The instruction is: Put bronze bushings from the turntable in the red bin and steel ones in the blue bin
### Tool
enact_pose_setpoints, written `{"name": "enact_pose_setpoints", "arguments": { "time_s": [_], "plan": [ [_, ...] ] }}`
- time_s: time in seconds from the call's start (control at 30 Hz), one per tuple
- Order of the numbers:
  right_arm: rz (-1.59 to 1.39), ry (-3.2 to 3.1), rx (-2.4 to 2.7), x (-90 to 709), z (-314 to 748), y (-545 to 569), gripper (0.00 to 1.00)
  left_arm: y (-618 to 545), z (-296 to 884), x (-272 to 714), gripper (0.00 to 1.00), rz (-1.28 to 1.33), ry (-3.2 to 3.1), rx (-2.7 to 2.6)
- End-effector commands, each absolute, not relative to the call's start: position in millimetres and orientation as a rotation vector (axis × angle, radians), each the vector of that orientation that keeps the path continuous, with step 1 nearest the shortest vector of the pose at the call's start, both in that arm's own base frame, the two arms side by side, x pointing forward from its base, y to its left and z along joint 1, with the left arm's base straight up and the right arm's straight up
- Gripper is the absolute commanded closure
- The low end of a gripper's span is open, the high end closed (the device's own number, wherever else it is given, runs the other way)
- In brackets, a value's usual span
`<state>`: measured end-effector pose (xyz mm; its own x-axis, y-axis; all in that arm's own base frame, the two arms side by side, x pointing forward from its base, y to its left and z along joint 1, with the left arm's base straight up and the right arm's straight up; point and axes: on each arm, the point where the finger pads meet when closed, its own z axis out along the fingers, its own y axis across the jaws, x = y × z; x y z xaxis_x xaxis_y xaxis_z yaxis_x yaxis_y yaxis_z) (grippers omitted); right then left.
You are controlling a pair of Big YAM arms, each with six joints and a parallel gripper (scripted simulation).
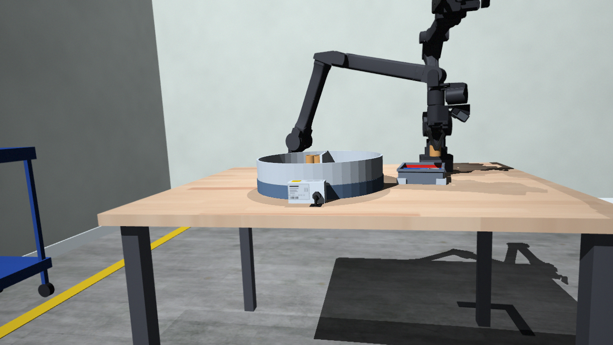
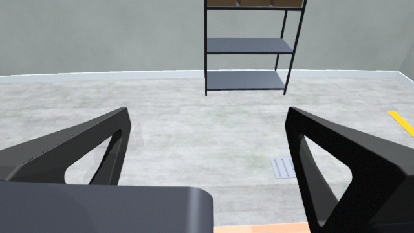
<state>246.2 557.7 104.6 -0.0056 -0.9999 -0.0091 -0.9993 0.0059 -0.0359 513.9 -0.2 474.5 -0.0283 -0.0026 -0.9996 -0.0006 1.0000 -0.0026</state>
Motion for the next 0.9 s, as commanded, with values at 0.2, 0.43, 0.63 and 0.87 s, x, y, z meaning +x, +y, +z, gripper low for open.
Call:
{"name": "enact_pose_setpoints", "arguments": {
  "time_s": [0.2, 0.43, 0.63, 0.87],
  "plan": [
    [-0.005, 2.188, -2.16, 249.3, 115.7, 569.2, 1.0, -0.5, 507.3, 518.2, 0.0, 0.0, 1.544, 0.0],
    [-0.029, 2.214, -2.186, 236.1, 73.7, 563.1, 1.0, -0.5, 507.3, 518.2, 0.0, 0.0, 1.544, 0.0],
    [-0.016, 2.2, -2.172, 234.6, 52.9, 570.0, 1.0, -0.5, 507.3, 518.2, 0.0, 0.0, 1.544, 0.0],
    [-0.011, 2.204, -2.156, 238.4, 43.1, 569.2, 1.0, -0.5, 507.3, 518.2, 0.0, 0.0, 1.544, 0.0]
  ]
}}
